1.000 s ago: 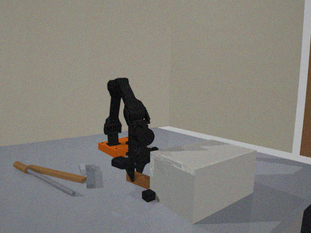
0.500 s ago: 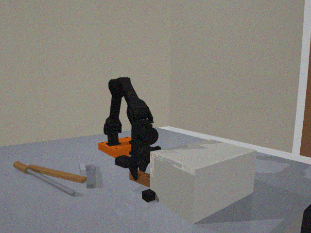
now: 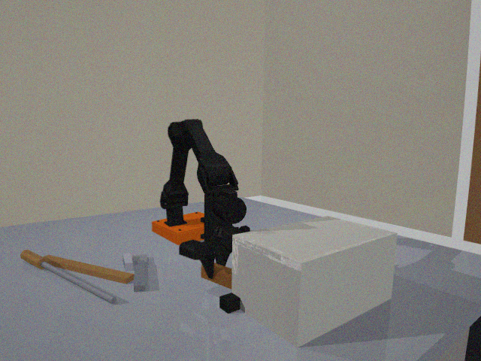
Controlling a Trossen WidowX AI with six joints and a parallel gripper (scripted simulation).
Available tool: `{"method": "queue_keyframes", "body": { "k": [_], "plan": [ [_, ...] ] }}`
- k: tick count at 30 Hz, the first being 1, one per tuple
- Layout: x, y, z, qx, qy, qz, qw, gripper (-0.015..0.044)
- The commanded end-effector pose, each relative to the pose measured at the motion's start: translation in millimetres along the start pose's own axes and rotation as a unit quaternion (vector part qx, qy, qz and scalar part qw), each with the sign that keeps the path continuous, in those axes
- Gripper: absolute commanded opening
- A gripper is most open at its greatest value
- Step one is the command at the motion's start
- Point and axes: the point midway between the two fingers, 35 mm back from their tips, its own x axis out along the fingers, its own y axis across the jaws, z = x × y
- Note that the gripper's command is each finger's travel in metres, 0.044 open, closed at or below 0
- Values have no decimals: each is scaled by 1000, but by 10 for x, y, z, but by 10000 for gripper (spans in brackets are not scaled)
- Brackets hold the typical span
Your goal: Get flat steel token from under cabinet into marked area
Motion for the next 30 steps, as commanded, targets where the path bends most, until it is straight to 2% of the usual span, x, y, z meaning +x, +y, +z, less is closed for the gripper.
{"method": "queue_keyframes", "body": {
  "k": [1,30],
  "plan": [
    [11,17,-44,-2,0,4,1000,0],
    [16,-2,-335,-2,2,4,1000,0]
  ]
}}
